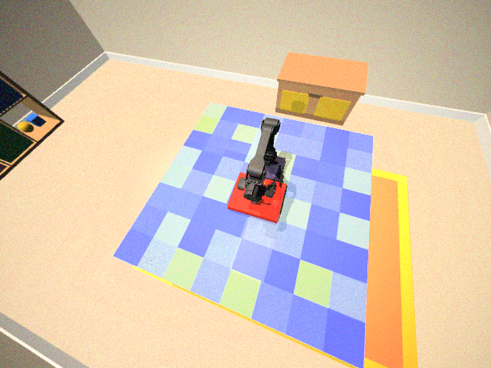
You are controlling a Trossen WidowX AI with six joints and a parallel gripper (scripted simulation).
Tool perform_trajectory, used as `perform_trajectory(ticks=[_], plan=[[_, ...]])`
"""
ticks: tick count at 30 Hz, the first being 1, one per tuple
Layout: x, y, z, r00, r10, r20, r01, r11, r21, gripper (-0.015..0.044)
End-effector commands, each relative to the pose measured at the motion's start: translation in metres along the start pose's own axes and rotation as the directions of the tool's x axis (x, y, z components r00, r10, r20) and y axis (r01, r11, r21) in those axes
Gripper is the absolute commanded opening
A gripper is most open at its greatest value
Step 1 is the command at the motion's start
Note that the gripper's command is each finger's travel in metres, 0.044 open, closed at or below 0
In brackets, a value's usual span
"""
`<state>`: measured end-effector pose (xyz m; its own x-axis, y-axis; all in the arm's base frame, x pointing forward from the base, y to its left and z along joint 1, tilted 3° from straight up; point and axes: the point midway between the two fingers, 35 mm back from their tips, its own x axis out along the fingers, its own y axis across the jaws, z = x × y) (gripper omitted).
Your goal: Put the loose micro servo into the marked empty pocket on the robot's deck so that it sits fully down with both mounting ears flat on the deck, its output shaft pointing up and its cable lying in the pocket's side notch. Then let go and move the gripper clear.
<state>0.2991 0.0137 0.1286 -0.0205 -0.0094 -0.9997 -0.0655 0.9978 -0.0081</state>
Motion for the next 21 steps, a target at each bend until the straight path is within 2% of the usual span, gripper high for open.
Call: perform_trajectory(ticks=[1,21], plan=[[-0.002,0.001,-0.007,1.000,0.002,0.006,-0.002,1.000,0.011,0.0000],[-0.001,0.001,-0.088,1.000,0.002,-0.001,-0.002,1.000,0.011,0.0000]])
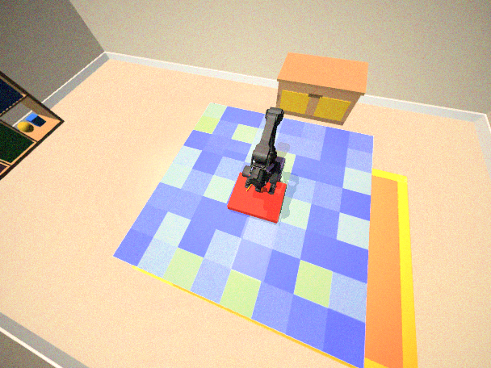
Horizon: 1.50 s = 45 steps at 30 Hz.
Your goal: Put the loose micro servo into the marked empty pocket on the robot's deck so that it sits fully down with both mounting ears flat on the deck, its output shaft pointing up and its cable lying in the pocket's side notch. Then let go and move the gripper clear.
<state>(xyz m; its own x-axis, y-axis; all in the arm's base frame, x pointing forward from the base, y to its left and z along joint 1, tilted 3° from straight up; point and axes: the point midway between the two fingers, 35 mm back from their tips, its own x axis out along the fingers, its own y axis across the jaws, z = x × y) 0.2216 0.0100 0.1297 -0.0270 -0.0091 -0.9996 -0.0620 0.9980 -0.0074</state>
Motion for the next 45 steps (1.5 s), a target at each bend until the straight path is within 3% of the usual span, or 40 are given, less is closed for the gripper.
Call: perform_trajectory(ticks=[1,45], plan=[[-0.001,0.000,-0.015,1.000,0.001,0.005,-0.001,1.000,0.007,0.0000],[0.030,0.000,-0.029,1.000,0.001,0.004,-0.001,1.000,0.007,0.0000]])
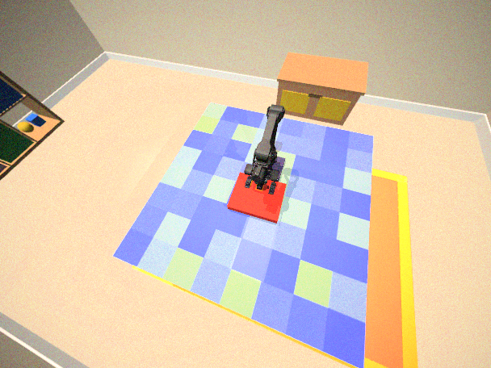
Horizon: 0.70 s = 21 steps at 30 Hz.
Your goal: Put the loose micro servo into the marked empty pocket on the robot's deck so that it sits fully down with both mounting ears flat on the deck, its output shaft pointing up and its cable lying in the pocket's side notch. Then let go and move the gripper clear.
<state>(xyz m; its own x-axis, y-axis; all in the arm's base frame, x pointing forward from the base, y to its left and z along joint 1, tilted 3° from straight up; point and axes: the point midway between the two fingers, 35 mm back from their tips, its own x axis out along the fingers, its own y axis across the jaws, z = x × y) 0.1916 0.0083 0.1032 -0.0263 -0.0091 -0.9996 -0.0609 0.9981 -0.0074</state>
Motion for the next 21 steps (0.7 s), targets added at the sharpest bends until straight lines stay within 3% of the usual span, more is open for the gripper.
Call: perform_trajectory(ticks=[1,21], plan=[[0.003,0.000,0.001,1.000,0.001,0.003,-0.001,1.000,0.006,0.0000],[0.024,0.000,0.001,1.000,0.001,0.003,-0.001,1.000,0.006,0.0000]])
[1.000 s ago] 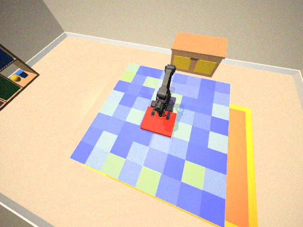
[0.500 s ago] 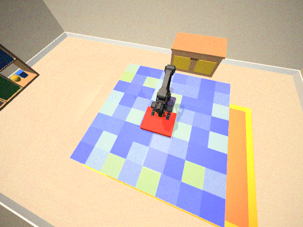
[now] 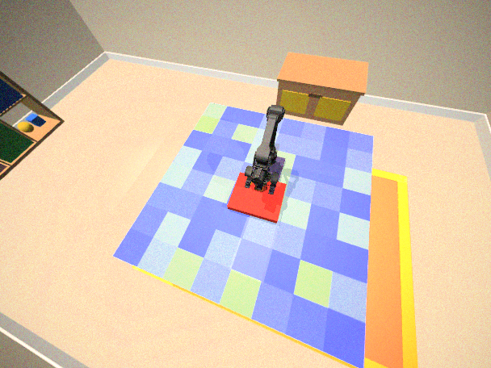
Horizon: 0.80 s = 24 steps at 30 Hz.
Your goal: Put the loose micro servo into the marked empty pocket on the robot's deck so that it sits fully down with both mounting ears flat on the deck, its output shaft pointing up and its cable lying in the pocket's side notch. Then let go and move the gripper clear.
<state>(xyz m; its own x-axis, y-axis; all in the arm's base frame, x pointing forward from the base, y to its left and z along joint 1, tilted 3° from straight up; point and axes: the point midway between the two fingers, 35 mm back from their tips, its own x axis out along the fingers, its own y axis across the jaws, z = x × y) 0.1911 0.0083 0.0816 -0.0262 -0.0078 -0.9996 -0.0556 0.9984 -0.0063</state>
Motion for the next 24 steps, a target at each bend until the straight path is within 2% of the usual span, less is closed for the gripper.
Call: perform_trajectory(ticks=[1,19,24], plan=[[0.003,0.000,0.001,1.000,0.000,0.003,0.000,1.000,0.001,0.0000],[0.021,0.000,0.001,1.000,0.000,0.003,0.000,1.000,0.001,0.0000],[0.019,0.000,0.000,1.000,0.000,0.003,0.000,1.000,0.001,0.0131]])
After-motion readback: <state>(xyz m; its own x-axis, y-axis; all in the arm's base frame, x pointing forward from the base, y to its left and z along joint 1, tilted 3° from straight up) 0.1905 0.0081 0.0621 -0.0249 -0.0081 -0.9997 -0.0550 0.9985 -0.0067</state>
